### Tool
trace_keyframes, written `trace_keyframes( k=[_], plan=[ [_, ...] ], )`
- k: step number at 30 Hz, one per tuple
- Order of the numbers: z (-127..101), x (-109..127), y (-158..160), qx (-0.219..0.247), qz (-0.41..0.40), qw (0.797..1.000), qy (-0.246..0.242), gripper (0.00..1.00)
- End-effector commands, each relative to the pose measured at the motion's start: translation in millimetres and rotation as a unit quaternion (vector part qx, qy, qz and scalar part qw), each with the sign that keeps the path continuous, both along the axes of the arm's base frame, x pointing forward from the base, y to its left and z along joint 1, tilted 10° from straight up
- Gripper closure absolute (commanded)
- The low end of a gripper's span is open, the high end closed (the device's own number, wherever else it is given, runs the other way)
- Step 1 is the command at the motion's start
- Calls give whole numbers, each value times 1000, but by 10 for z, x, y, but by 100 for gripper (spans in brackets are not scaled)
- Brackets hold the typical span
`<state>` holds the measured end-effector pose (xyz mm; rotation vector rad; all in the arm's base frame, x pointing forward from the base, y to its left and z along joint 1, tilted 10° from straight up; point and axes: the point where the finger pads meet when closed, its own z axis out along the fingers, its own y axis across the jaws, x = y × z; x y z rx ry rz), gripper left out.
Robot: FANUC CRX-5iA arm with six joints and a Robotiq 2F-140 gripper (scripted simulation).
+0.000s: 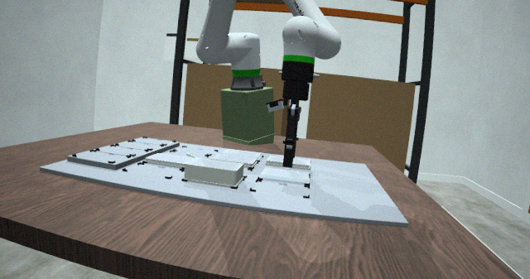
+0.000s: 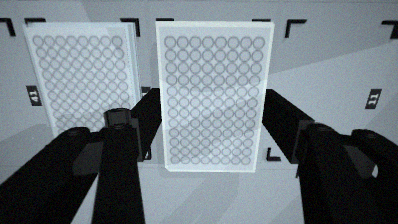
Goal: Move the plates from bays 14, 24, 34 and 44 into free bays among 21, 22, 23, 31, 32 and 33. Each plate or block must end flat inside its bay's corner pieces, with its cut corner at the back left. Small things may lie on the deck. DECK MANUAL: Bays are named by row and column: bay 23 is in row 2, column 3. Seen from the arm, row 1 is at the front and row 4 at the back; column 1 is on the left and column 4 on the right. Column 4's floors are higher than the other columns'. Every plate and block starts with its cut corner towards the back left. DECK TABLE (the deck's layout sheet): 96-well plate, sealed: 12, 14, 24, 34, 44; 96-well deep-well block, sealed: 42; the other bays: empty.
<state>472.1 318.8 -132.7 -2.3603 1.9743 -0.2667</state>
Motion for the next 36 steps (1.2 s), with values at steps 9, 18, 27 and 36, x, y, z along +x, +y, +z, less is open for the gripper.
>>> trace_keyframes(
  k=[9, 18, 27, 36],
  plan=[
    [8, 4, 6, 1, 0, 1000, -1, 90],
    [4, 5, 5, 1, 0, 1000, -1, 90],
    [-19, 9, 3, 1, 0, 1000, -1, 90],
    [-48, 14, 1, 1, 0, 1000, -1, 90]
  ],
)
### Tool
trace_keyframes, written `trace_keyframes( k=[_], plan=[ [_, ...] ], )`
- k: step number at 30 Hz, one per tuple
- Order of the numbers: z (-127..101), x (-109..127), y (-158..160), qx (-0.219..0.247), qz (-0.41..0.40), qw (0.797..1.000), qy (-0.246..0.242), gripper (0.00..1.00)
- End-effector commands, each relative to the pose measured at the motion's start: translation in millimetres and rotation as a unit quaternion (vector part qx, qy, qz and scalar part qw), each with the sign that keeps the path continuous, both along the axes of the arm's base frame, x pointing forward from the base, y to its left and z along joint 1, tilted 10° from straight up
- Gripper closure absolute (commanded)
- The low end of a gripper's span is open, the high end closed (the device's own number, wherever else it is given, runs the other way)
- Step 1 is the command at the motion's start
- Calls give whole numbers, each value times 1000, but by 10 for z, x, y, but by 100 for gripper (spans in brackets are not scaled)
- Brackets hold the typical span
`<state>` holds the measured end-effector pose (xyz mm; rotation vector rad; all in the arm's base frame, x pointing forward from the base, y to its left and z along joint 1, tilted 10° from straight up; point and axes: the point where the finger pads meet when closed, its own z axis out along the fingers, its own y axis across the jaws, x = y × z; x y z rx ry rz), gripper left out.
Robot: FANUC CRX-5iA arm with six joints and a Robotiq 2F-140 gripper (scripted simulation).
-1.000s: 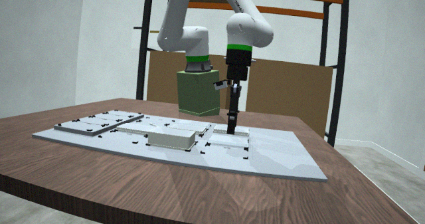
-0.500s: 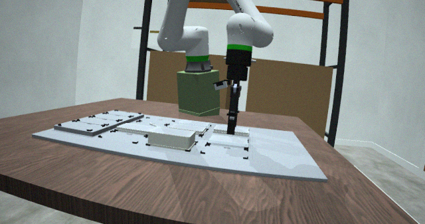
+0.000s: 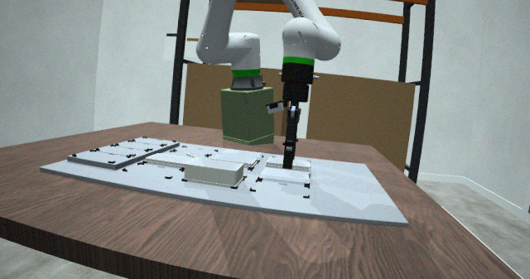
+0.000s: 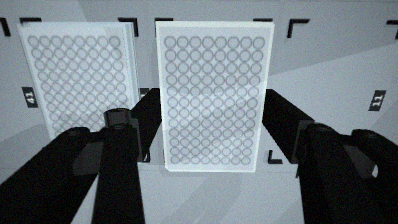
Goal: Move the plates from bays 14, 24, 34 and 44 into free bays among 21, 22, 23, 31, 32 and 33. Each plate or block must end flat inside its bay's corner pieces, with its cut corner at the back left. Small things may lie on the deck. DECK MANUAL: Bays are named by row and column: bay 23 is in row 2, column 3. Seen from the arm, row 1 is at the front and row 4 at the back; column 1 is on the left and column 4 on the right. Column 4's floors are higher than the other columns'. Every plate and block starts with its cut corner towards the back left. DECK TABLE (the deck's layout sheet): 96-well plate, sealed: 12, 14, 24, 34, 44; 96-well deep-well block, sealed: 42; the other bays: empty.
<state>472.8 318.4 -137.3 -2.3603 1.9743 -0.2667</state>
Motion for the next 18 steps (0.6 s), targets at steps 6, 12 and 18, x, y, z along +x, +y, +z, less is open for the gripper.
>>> trace_keyframes(
  k=[6, 12, 18],
  plan=[
    [-19, 9, 4, 1, 0, 1000, -1, 90],
    [-35, 12, 3, 1, 0, 1000, -1, 90],
    [-45, 13, 2, 1, 0, 1000, -1, 90]
  ],
)
